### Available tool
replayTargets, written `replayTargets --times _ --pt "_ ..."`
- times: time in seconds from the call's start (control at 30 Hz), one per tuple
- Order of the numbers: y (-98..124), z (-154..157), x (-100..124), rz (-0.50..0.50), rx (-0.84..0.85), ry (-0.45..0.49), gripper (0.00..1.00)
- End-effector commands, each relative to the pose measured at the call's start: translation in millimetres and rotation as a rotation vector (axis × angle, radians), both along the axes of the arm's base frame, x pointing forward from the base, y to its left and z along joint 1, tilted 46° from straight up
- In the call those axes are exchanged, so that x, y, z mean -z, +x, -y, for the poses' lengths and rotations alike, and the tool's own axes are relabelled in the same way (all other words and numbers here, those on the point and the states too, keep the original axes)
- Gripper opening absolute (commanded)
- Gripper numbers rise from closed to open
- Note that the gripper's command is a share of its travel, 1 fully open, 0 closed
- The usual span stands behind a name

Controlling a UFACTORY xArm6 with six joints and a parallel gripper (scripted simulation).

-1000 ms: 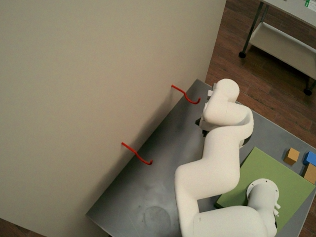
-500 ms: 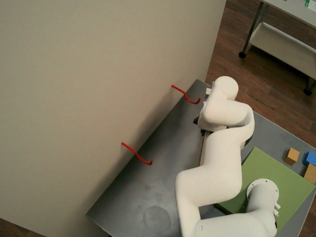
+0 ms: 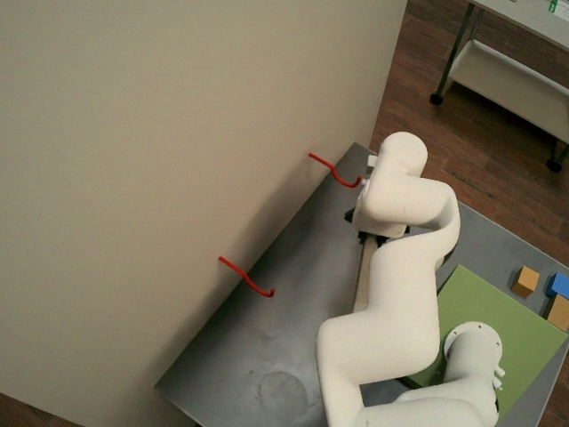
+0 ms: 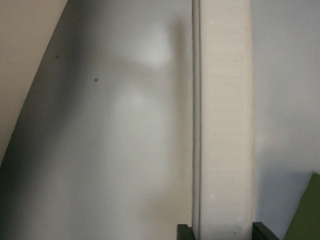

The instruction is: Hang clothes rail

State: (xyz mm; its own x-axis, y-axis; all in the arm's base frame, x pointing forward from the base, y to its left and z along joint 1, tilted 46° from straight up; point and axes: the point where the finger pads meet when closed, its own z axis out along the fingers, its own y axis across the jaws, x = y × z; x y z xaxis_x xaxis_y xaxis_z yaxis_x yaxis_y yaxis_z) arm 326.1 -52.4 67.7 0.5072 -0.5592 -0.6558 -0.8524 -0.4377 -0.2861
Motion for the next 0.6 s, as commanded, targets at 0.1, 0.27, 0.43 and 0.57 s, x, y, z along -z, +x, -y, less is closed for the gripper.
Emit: replayTargets --times 0.1,0.27,0.43,0.57 --pt "3.9 4.3 -14.3 0.004 0.001 -0.003 0.0" --pt "5.7 6.5 -23.9 0.004 0.001 -0.003 0.0" --pt "6.8 7.8 -29.7 0.004 0.001 -0.003 0.0" --pt "8.2 9.5 -37.4 0.004 0.001 -0.003 0.0"
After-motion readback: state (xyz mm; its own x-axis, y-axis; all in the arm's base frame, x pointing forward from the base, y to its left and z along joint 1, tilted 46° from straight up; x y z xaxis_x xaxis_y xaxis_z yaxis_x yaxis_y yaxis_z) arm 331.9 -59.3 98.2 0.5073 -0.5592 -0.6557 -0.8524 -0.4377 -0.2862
